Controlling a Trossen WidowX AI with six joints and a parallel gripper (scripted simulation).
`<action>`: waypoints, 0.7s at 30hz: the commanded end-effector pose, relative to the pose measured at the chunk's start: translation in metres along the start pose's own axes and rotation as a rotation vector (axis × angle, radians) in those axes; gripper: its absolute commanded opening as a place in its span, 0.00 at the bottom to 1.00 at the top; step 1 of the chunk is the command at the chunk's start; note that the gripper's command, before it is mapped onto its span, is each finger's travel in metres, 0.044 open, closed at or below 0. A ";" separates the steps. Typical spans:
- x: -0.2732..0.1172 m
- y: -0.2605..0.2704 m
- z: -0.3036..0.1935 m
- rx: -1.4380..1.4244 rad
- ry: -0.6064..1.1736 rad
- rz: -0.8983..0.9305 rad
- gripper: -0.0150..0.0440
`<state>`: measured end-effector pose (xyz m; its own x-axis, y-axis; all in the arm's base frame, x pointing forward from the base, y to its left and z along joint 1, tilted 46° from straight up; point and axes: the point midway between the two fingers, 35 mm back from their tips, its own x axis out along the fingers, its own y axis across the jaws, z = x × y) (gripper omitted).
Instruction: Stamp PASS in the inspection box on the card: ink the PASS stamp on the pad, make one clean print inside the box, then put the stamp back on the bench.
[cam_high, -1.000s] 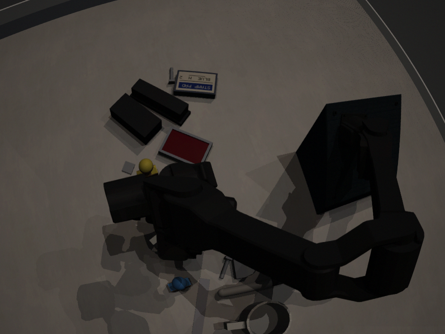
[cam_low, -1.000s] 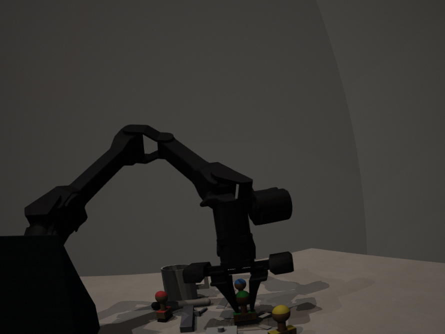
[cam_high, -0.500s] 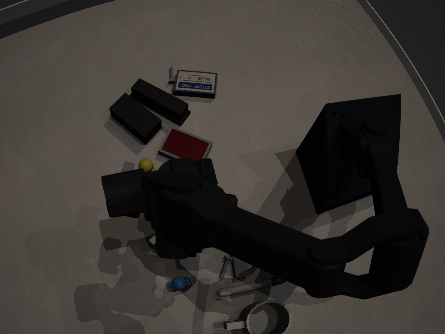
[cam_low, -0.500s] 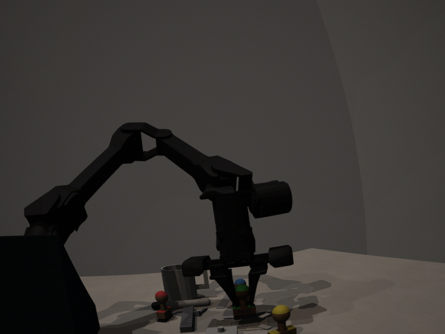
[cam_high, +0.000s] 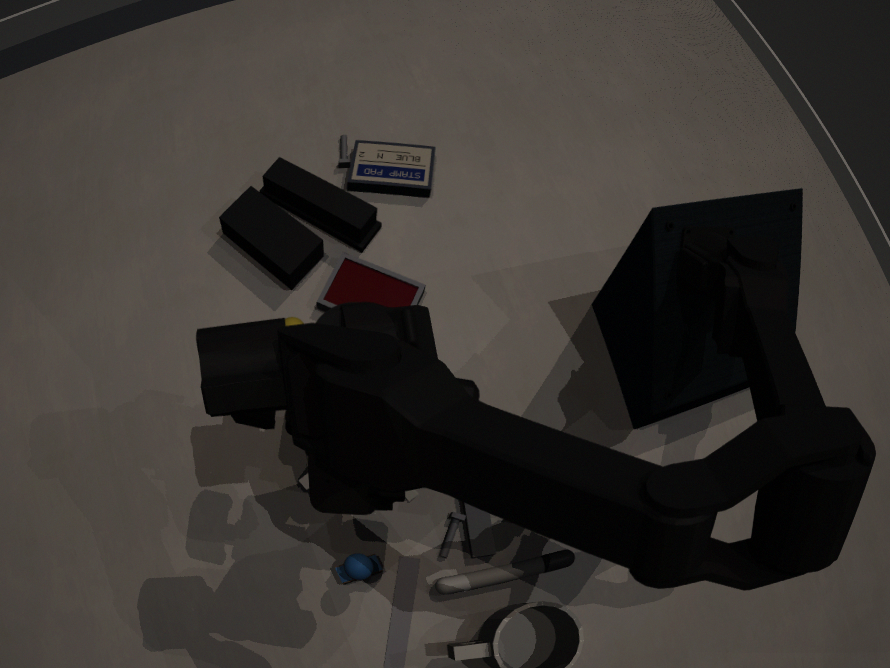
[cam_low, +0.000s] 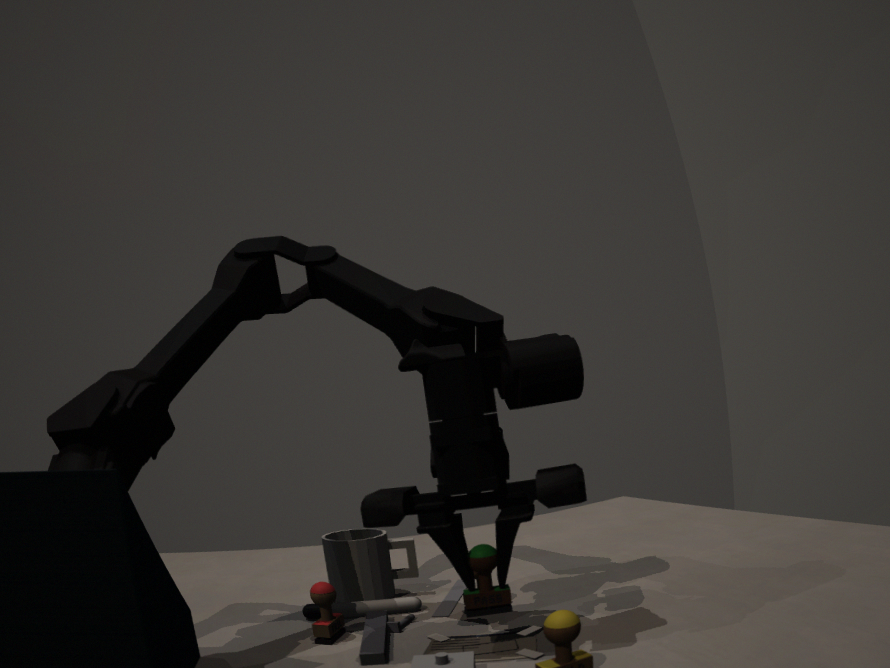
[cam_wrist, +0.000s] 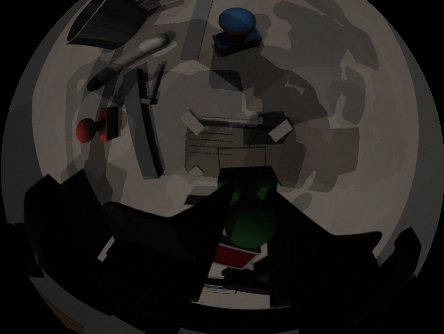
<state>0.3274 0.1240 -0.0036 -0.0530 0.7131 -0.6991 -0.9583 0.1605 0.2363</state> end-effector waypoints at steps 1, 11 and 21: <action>-0.007 0.000 0.000 -0.004 0.001 0.002 0.25; -0.023 0.000 0.000 -0.004 0.001 0.002 0.25; -0.032 0.011 -0.011 -0.004 0.002 0.001 0.25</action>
<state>0.3253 0.1008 0.0173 -0.0468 0.7159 -0.6966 -0.9607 0.1588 0.2278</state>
